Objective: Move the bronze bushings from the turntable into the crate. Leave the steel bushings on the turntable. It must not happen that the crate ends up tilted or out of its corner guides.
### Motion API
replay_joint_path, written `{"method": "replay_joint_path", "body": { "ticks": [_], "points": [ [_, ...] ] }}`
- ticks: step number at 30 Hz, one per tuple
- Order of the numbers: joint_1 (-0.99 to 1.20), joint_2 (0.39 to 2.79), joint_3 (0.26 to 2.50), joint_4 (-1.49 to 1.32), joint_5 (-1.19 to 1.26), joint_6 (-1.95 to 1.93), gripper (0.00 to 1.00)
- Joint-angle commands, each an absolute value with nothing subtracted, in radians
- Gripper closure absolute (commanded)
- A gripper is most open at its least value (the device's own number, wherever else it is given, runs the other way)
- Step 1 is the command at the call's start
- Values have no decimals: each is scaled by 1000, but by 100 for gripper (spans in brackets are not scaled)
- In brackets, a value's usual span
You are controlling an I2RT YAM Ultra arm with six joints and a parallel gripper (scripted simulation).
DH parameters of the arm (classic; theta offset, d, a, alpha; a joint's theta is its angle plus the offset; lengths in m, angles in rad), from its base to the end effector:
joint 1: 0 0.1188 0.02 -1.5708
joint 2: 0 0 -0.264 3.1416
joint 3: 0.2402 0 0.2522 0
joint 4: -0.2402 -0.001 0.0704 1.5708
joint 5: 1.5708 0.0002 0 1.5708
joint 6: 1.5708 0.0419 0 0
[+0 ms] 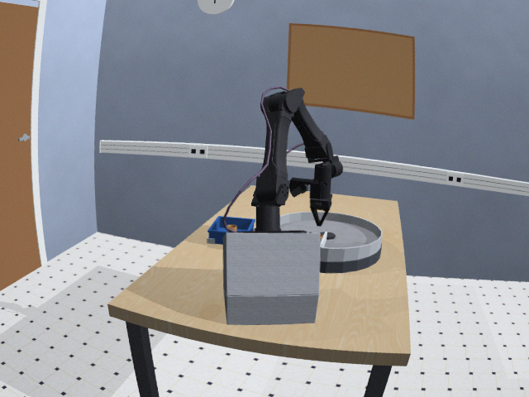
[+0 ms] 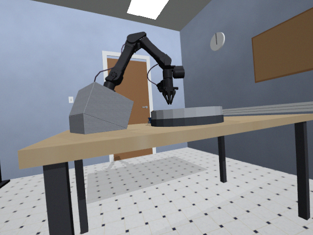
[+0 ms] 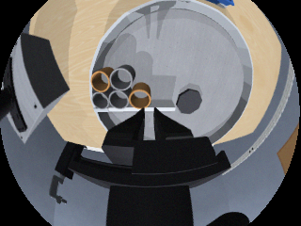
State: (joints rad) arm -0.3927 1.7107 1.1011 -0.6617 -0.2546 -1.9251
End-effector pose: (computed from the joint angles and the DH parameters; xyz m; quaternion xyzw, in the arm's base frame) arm 0.3043 -0.1135 0.1831 -0.6937 0.6936 -0.0854 0.1743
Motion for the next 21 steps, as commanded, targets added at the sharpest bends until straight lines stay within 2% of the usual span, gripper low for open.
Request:
{"method": "replay_joint_path", "body": {
  "ticks": [1,12,21],
  "points": [
    [-392,1727,1122,-679,-267,-1921,85],
    [-362,1774,1046,-566,-247,-1897,85],
    [-370,1750,1076,-552,-253,-1896,85]
  ]
}}
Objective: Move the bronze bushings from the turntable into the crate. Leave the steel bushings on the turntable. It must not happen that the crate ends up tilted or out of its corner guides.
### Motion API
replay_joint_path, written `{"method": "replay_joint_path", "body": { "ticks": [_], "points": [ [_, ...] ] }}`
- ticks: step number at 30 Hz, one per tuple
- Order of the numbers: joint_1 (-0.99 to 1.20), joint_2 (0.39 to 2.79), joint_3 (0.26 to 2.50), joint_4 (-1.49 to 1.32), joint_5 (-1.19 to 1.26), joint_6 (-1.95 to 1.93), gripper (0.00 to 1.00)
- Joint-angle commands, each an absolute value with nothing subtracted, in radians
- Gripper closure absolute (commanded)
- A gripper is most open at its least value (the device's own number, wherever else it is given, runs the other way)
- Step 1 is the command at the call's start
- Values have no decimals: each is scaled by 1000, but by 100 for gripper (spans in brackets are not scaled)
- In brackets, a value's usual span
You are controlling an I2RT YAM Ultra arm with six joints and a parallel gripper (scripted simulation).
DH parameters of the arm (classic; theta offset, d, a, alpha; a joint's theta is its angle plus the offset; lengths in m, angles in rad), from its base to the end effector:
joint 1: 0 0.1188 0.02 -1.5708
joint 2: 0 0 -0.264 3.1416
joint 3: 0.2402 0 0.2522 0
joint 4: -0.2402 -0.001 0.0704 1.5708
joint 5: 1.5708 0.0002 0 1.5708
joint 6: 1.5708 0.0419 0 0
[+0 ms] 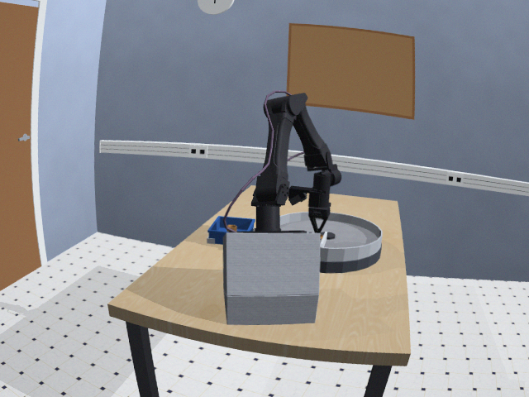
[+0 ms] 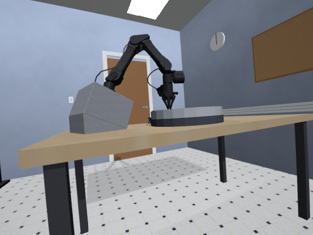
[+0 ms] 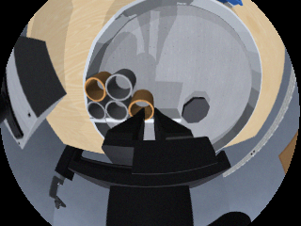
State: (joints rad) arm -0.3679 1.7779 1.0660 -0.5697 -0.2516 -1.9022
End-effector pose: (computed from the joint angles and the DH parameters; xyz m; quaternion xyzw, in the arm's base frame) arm 0.3124 -0.1082 0.1561 -0.6944 0.6942 -0.0772 0.1729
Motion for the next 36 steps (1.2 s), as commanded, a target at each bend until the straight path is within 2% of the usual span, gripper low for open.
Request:
{"method": "replay_joint_path", "body": {
  "ticks": [1,36],
  "points": [
    [-370,1751,1076,-552,-253,-1896,85],
    [-380,1754,1099,-586,-255,-1904,85]
  ]
}}
